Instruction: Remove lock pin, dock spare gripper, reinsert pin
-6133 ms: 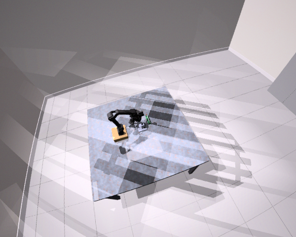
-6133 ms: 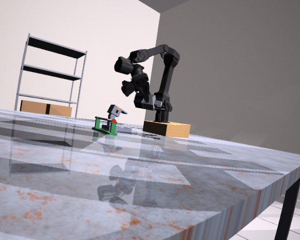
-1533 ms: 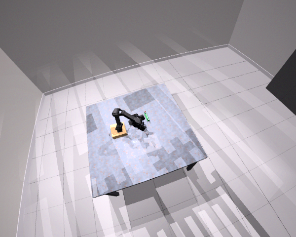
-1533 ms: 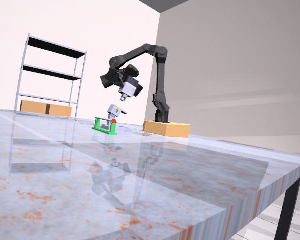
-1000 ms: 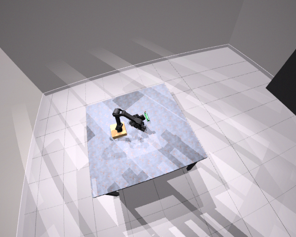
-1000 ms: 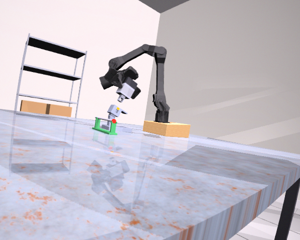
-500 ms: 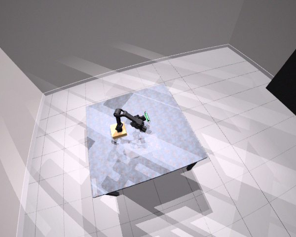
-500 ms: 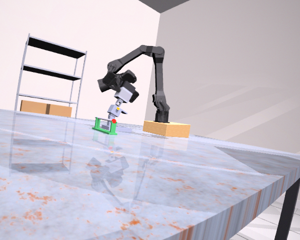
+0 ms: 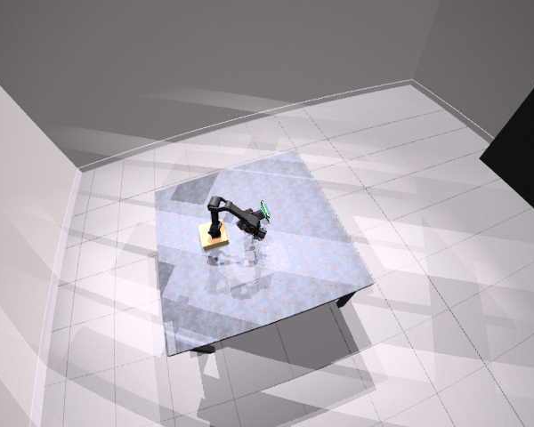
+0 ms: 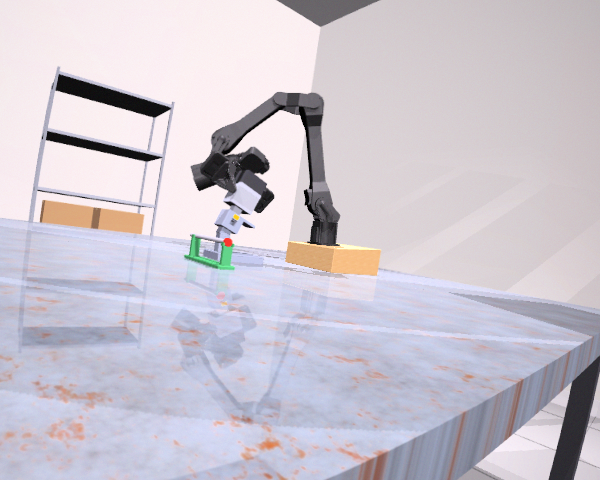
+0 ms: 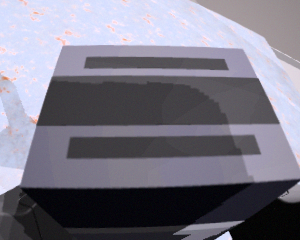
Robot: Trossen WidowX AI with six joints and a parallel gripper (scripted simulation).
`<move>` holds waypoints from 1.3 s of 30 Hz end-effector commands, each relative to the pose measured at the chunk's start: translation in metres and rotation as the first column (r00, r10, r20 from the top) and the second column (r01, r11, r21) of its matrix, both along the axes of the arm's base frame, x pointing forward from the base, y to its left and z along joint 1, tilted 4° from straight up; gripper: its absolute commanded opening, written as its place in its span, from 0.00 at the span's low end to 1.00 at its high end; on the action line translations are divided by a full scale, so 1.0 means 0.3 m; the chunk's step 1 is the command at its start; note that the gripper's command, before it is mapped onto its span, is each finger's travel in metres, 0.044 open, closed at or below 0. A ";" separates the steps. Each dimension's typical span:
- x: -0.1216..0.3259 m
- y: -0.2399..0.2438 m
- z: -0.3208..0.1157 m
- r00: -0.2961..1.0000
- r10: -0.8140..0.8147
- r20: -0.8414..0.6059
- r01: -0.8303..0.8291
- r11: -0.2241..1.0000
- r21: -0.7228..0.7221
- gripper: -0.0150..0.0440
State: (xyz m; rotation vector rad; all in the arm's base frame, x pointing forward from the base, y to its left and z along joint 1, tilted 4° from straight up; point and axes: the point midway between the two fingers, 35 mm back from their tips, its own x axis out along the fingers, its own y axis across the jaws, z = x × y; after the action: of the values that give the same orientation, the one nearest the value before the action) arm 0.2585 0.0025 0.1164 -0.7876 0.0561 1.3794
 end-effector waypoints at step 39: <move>0.026 0.002 -0.047 1.000 -0.004 -0.004 0.004 1.000 0.009 0.92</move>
State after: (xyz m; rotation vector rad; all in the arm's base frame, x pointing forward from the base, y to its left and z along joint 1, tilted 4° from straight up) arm 0.2662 0.0032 0.1022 -0.7761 0.0546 1.3763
